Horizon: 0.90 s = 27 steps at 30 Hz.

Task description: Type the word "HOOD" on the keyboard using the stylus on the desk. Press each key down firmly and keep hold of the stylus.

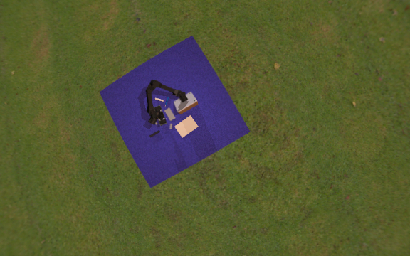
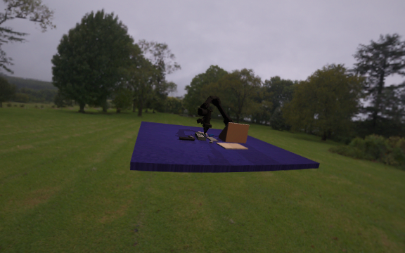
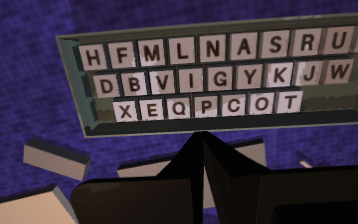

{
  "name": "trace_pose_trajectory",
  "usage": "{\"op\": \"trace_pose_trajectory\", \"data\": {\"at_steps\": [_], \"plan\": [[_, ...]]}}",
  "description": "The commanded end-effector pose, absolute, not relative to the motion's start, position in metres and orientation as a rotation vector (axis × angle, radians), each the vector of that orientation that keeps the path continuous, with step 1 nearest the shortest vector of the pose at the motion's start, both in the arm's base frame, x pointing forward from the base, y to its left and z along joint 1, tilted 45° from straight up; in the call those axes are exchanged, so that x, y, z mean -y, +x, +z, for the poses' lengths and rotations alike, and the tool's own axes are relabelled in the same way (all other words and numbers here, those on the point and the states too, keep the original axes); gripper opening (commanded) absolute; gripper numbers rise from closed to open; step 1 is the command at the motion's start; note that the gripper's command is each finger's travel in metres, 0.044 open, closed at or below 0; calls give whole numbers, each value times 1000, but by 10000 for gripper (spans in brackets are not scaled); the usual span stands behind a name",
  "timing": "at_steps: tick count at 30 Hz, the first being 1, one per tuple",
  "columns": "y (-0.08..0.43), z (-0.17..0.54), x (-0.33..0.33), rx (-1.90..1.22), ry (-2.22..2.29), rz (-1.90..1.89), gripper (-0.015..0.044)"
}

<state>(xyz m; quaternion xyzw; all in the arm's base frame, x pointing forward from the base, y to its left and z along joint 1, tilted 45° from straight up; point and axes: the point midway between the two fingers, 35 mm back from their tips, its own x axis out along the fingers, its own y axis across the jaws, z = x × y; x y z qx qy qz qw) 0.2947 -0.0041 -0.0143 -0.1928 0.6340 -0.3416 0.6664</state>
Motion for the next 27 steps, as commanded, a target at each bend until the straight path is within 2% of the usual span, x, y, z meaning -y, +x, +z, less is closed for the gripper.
{"op": "trace_pose_trajectory", "data": {"at_steps": [1, 13, 19, 27], "plan": [[298, -28, -9, -1427, -428, -780, 0], [298, -28, -9, -1427, -428, -780, 0], [301, 12, -50, -1429, -426, -778, 0], [301, 8, -48, -1428, -427, -778, 0]]}}
